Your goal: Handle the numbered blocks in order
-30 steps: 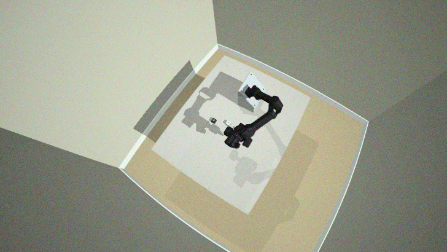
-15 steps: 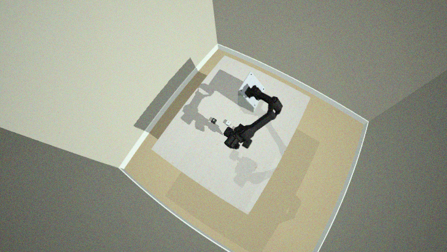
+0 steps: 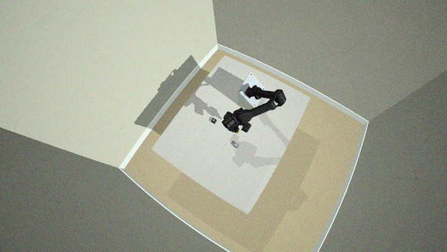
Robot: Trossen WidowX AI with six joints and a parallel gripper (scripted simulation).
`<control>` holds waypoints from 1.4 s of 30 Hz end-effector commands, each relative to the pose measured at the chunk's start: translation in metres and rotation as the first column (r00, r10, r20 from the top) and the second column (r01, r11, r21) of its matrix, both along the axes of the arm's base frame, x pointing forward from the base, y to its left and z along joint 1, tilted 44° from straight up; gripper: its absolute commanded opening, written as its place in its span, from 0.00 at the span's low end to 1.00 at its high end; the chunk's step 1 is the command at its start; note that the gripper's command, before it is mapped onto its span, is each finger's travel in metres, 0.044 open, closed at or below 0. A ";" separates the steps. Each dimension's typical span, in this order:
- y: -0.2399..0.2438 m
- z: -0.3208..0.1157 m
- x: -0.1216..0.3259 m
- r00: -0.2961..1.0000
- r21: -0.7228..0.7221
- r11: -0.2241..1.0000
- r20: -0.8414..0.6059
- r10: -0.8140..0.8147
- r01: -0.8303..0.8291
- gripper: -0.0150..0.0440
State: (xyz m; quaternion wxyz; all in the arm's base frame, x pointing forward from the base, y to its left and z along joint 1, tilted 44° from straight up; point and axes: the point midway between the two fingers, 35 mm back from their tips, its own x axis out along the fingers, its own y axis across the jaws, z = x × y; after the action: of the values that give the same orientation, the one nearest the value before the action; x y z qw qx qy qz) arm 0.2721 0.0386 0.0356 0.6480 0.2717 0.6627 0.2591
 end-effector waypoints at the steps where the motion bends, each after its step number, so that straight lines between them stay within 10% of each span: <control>1: -0.003 -0.009 -0.024 1.000 0.002 1.000 0.005 0.012 -0.012 0.93; 42: 0.080 -0.092 -0.027 1.000 0.007 1.000 0.004 0.012 -0.012 0.89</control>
State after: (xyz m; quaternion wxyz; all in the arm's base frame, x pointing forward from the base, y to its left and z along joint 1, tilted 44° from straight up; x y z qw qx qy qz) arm 0.2476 0.1169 -0.0541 0.6505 0.2660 0.6592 0.2675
